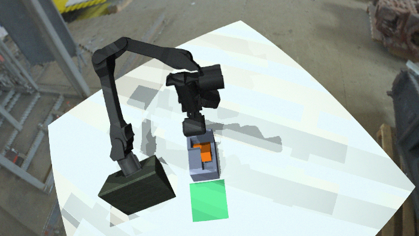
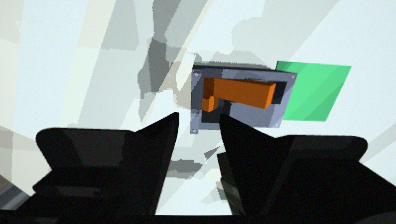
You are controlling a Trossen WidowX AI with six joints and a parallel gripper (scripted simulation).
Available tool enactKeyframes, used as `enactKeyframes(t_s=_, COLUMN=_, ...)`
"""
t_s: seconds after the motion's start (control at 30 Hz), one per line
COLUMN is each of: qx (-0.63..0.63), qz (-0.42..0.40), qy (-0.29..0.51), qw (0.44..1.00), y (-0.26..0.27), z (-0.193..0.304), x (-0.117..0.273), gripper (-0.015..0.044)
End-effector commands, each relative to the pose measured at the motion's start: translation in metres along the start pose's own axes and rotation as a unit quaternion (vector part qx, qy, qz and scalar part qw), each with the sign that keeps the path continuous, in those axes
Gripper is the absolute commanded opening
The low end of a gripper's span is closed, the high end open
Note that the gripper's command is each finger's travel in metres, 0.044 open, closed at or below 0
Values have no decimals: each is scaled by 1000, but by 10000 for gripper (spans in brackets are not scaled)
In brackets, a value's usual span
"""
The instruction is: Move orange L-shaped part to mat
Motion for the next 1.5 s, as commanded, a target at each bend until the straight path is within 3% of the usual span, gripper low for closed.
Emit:
enactKeyframes(t_s=0.0, qx=-3, qz=0, qy=-1, qw=1000, y=0, z=0, x=0, gripper=180)
enactKeyframes(t_s=0.3, qx=-3, qz=0, qy=-1, qw=1000, y=0, z=0, x=0, gripper=180)
enactKeyframes(t_s=0.33, qx=4, qz=0, qy=-1, qw=1000, y=-1, z=-1, x=0, gripper=206)
enactKeyframes(t_s=0.43, qx=63, qz=1, qy=-1, qw=998, y=-6, z=-3, x=0, gripper=280)
enactKeyframes(t_s=0.57, qx=216, qz=3, qy=1, qw=976, y=-20, z=-9, x=1, gripper=280)
enactKeyframes(t_s=0.77, qx=453, qz=4, qy=5, qw=891, y=-44, z=-16, x=2, gripper=280)
enactKeyframes(t_s=1.0, qx=688, qz=0, qy=9, qw=726, y=-71, z=-21, x=2, gripper=280)
enactKeyframes(t_s=1.47, qx=708, qz=-1, qy=9, qw=706, y=-74, z=-22, x=-10, gripper=280)
Point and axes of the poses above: the point midway between the two fingers, 35 mm back from their tips, its own x axis back along the fingers, its own y axis across the jaws, z = x × y, the point moved 4 cm from there along x, back along the fingers, and after that the axes turned 10 degrees about -x, right-handed, at the moved point
